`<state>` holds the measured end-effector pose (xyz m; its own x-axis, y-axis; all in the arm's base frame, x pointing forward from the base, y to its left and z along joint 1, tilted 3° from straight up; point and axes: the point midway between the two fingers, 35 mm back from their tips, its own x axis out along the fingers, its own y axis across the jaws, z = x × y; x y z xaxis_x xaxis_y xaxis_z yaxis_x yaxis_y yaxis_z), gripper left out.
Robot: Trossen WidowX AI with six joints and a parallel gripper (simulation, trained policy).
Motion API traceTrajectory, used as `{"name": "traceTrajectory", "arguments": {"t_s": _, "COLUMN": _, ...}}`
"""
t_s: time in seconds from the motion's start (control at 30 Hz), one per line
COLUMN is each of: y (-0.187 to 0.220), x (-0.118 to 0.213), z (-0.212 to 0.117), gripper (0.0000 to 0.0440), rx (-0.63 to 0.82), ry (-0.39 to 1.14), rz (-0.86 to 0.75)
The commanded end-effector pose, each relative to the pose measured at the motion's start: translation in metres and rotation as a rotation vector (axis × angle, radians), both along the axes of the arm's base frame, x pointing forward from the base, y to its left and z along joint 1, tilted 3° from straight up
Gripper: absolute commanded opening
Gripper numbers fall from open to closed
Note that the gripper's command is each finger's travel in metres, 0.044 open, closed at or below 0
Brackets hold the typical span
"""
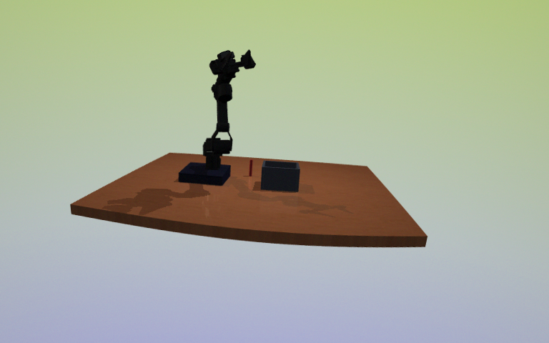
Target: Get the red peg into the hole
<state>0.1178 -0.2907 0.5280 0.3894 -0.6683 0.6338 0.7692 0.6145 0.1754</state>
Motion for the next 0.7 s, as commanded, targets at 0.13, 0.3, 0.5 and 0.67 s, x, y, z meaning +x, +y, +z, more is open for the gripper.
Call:
{"name": "traceTrajectory", "arguments": {"t_s": 0.13, "y": 0.017, "x": -0.012, "z": 0.018, "gripper": 0.0440, "rx": -0.035, "ry": -0.106, "rz": 0.080}}
{"name": "traceTrajectory", "arguments": {"t_s": 0.3, "y": 0.047, "x": -0.036, "z": 0.042, "gripper": 0.0440, "rx": -0.118, "ry": -0.231, "rz": 0.159}}
{"name": "traceTrajectory", "arguments": {"t_s": 0.5, "y": 0.095, "x": -0.061, "z": 0.069, "gripper": 0.0440, "rx": -0.251, "ry": -0.340, "rz": 0.268}}
{"name": "traceTrajectory", "arguments": {"t_s": 0.67, "y": 0.145, "x": -0.076, "z": 0.085, "gripper": 0.0440, "rx": -0.375, "ry": -0.390, "rz": 0.374}}
